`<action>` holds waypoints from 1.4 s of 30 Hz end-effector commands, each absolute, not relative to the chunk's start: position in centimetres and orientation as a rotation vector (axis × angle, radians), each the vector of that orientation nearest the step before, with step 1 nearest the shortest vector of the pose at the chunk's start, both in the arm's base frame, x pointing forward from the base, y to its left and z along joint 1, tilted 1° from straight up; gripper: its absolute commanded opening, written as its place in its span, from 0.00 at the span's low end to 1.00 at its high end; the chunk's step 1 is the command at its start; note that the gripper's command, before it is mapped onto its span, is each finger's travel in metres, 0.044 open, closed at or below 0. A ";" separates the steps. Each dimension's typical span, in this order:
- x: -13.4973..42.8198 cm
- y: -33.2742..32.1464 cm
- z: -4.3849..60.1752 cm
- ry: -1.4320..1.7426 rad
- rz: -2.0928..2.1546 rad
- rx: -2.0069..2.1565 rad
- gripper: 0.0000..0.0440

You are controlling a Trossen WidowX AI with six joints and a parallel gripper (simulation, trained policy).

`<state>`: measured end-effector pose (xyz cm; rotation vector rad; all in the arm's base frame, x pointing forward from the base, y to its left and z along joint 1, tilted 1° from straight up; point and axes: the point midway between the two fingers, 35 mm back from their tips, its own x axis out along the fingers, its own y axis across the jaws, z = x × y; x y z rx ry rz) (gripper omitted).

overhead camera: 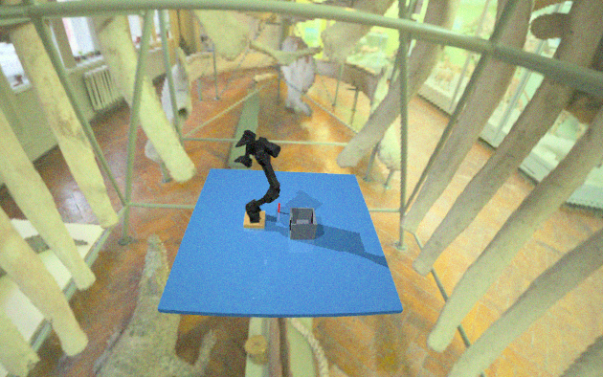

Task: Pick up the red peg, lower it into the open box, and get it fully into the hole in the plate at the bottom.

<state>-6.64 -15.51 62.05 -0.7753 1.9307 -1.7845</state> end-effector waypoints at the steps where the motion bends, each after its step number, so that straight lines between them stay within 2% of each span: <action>1: -7.1 -15.1 62.1 1.906 -1.823 -0.760 0.96; 2: -7.5 -14.7 62.2 1.883 -1.863 -0.744 1.00; 22: -14.0 -4.4 62.5 1.339 -2.632 -0.495 1.00; 42: -15.0 8.4 60.4 0.564 -3.277 -0.416 1.00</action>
